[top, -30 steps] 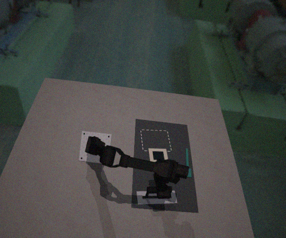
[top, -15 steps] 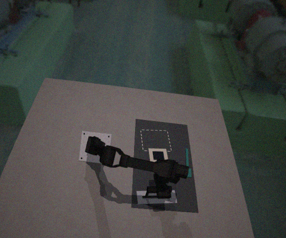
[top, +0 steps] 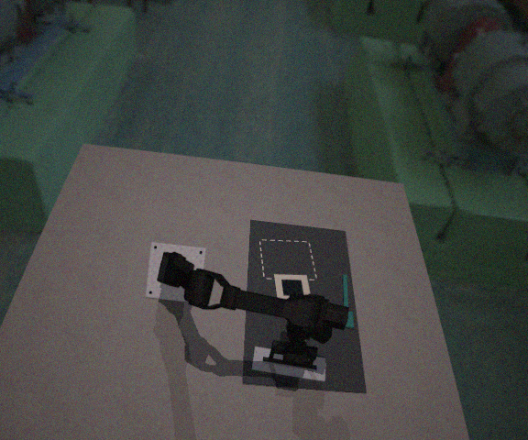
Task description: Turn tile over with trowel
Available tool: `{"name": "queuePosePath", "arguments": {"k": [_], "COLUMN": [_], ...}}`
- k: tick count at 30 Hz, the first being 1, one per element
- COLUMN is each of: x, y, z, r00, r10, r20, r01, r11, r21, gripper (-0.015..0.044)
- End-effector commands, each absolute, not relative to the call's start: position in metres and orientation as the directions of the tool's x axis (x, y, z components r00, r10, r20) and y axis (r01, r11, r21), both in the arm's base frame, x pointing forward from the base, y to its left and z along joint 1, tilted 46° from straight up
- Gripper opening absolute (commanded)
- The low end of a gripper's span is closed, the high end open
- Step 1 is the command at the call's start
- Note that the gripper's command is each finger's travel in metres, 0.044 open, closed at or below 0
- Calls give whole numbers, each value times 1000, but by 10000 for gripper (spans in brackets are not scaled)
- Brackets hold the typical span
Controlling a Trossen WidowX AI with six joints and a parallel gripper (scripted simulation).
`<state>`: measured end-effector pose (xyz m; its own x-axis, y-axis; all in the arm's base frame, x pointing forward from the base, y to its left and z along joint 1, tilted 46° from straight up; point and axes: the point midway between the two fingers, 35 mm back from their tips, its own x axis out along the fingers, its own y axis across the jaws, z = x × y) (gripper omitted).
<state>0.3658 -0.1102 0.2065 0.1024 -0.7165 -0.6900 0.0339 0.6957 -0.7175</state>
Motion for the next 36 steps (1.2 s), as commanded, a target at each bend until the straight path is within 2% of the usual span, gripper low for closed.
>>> {"name": "queuePosePath", "arguments": {"k": [1,12,24,30,35,36], "x": [366,366,366,366,366,366], "y": [-111,-111,-111,-111,-111,-111], "z": [206,206,206,206,206,206], "r00": [101,101,101,101,101,101], "r10": [-716,-716,-716,-716,-716,-716], "r20": [-691,-691,-691,-691,-691,-691], "r01": [140,445,724,830,840,840], "r11": [698,654,529,444,434,434], "r21": [-702,-612,-442,-339,-327,-327], "gripper": [130,130,130,130,130,156]}}
